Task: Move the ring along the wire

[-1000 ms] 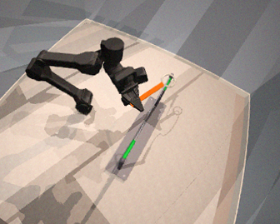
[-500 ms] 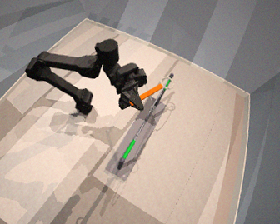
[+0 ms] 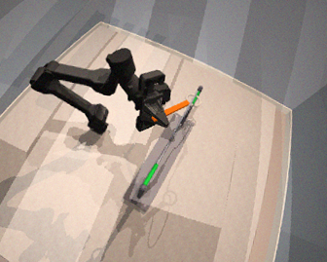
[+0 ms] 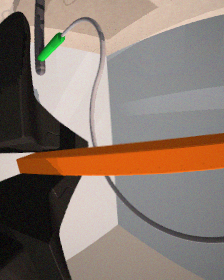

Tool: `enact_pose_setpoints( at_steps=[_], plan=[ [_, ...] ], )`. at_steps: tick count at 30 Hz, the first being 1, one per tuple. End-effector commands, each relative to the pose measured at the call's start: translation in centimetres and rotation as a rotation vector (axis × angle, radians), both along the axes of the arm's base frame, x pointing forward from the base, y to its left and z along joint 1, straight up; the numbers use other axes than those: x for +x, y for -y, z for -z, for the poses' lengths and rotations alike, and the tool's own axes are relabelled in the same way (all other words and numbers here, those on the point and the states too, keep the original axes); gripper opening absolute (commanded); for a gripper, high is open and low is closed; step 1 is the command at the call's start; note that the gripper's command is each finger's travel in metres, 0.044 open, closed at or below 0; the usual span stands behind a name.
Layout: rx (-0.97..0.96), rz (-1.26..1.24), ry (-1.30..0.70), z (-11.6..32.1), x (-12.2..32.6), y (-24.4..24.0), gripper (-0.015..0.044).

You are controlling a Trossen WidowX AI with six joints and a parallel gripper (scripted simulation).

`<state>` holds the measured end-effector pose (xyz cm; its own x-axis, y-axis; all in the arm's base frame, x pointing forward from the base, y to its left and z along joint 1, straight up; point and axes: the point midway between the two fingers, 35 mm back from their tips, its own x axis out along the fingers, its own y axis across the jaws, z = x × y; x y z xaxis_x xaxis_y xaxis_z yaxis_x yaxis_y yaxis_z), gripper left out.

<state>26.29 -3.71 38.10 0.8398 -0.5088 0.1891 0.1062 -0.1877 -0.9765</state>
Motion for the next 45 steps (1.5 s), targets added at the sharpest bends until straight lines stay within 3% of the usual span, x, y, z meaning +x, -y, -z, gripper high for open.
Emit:
enact_pose_setpoints(
  at_steps=[1, 24, 38, 45],
  plan=[
    [-0.061, -0.003, -0.004, -0.2, 0.0, -0.1, -0.015],
    [-0.306, 0.001, -0.022, -0.6, 0.0, -0.1, -0.015],
    [-0.259, 0.04, -0.008, 0.9, -0.4, 0.5, -0.015],
    [-0.137, 0.084, 0.008, 3.0, -1.0, 1.0, -0.015]
  ],
)
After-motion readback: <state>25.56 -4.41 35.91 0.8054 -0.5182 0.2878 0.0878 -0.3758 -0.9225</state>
